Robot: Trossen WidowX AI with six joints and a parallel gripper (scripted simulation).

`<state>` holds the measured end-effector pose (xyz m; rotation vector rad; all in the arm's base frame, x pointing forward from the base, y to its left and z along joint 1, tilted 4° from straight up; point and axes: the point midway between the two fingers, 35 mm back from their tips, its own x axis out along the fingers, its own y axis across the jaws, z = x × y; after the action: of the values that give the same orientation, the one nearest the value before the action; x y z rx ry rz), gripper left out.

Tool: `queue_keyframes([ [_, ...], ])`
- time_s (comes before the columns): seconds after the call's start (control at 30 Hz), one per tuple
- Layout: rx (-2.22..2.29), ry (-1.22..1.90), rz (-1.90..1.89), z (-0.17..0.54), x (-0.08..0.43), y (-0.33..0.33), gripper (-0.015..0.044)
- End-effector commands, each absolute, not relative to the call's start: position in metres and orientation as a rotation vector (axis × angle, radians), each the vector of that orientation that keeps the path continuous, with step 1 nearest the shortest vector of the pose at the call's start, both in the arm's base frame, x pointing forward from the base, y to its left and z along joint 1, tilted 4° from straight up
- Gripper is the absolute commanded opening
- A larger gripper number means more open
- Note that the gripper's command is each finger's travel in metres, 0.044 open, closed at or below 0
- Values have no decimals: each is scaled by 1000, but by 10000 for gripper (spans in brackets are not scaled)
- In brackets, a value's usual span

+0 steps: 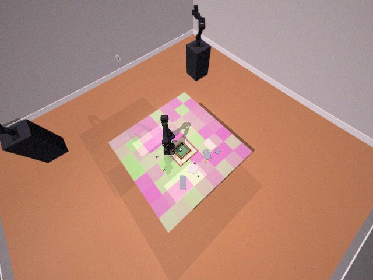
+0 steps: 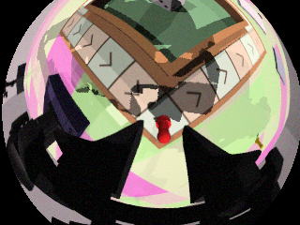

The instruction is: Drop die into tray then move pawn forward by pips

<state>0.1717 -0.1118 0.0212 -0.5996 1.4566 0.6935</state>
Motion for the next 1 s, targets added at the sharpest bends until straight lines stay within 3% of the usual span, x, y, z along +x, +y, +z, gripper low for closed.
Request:
queue_keyframes([
  [0.0, -599, 1461, 690, 17, 171, -112, 174],
  [0.17, -599, 1461, 690, 17, 171, -112, 43],
  [0.37, -599, 1461, 690, 17, 171, -112, 3],
  [0.97, -600, 1461, 689, 84, 181, -118, 0],
])
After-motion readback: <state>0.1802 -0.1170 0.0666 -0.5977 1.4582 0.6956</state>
